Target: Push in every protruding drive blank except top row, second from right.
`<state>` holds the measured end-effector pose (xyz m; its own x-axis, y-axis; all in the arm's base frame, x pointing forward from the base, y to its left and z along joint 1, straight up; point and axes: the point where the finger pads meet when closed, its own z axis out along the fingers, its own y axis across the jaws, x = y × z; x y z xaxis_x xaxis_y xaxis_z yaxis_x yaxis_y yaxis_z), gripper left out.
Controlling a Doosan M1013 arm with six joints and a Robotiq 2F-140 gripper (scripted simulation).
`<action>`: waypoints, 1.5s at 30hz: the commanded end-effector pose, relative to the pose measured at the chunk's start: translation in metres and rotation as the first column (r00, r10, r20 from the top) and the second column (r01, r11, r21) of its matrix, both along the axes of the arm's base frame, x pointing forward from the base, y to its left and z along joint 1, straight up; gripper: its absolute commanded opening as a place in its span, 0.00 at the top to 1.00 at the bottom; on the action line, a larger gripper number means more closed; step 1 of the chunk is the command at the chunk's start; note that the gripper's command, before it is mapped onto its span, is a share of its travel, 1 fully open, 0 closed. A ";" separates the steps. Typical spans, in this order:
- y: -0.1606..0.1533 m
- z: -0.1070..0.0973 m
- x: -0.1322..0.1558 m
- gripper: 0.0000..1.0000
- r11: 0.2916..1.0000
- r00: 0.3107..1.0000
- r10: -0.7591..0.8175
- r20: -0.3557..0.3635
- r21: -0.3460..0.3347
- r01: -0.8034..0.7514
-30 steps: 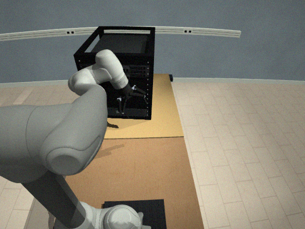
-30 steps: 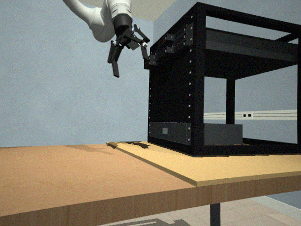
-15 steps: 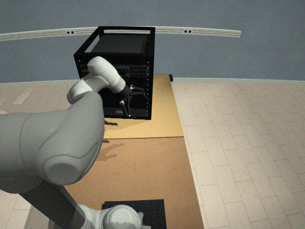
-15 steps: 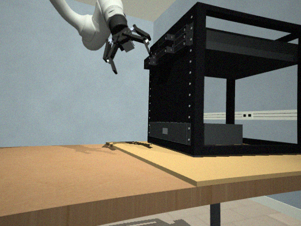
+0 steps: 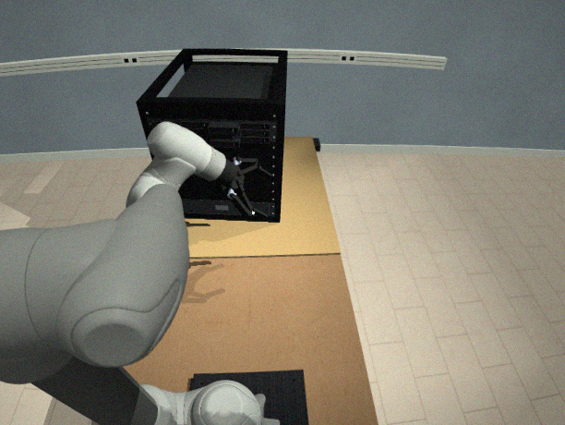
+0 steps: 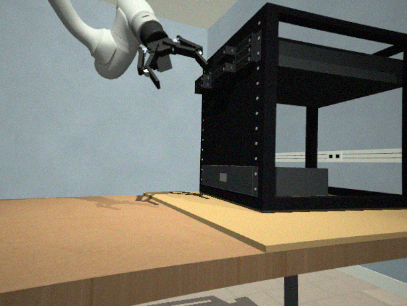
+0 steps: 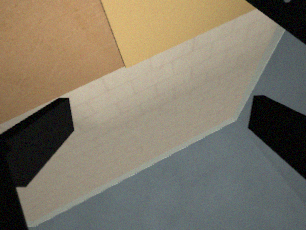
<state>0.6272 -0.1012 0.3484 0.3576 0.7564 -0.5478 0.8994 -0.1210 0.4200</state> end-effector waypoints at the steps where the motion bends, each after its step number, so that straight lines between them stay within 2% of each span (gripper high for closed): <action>1: -0.002 0.009 0.004 0.00 0.987 0.991 0.129 -0.045 -0.093 -0.132; 5: -0.002 0.018 0.007 0.00 0.958 0.971 0.221 -0.096 -0.167 -0.234; 7: -0.002 0.018 0.007 0.00 0.958 0.971 0.221 -0.096 -0.167 -0.234; 9: -0.001 0.022 0.009 0.00 0.935 0.955 0.267 -0.128 -0.206 -0.289; 15: 0.005 0.037 0.016 0.00 0.843 0.894 0.384 -0.232 -0.307 -0.442; 22: 0.015 0.052 0.023 0.00 0.704 0.803 0.474 -0.361 -0.393 -0.591; 24: 0.015 0.052 0.023 0.00 0.704 0.803 0.474 -0.361 -0.393 -0.591; 34: 0.041 0.074 0.032 0.00 0.435 0.638 0.523 -0.565 -0.467 -0.770; 39: 0.057 0.083 0.035 0.00 0.294 0.556 0.508 -0.658 -0.475 -0.830; 41: 0.057 0.083 0.035 0.00 0.294 0.556 0.508 -0.658 -0.475 -0.830; 45: 0.072 0.090 0.037 0.00 0.171 0.488 0.476 -0.731 -0.468 -0.867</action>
